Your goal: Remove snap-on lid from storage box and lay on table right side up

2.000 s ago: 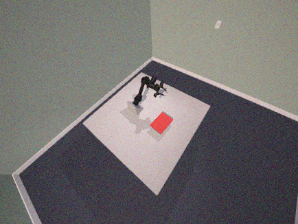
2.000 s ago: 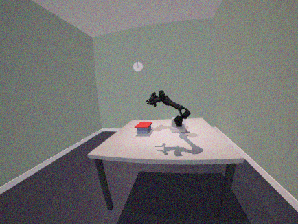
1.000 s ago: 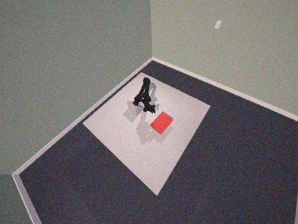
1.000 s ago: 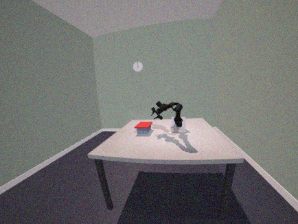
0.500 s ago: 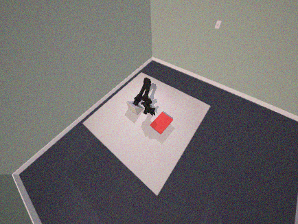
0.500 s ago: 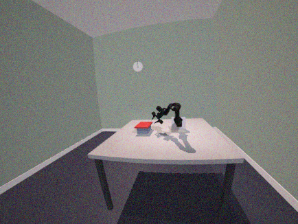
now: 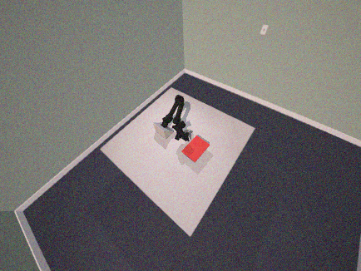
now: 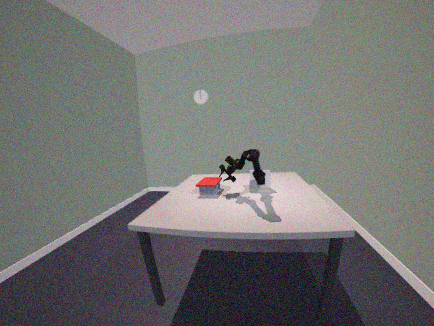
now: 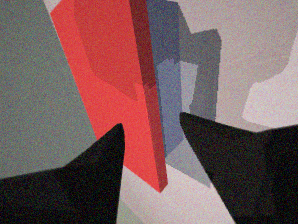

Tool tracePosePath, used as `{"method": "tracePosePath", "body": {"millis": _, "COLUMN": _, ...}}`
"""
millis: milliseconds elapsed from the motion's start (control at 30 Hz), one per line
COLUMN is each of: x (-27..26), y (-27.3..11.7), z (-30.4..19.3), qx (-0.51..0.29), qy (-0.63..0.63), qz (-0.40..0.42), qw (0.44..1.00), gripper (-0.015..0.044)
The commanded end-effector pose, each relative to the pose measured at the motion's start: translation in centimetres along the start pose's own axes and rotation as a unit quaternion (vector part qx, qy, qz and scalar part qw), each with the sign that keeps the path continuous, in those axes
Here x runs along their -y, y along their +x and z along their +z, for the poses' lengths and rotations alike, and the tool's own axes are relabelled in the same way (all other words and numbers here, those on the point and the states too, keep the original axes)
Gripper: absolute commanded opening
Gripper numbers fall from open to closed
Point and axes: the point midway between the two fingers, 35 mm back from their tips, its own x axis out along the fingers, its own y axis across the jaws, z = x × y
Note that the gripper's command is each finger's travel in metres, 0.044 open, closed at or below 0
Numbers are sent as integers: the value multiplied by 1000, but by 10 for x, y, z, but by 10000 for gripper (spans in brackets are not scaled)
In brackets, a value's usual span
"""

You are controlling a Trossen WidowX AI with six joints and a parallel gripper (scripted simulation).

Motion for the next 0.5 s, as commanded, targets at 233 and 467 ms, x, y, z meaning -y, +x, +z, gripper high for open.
{"method": "tracePosePath", "body": {"millis": 233, "x": -3, "y": 18, "z": -1, "qx": 0, "qy": -1, "qz": 3, "qw": 1000, "gripper": 235}}
{"method": "tracePosePath", "body": {"millis": 467, "x": -2, "y": 29, "z": -2, "qx": -1, "qy": -1, "qz": 4, "qw": 1000, "gripper": 235}}
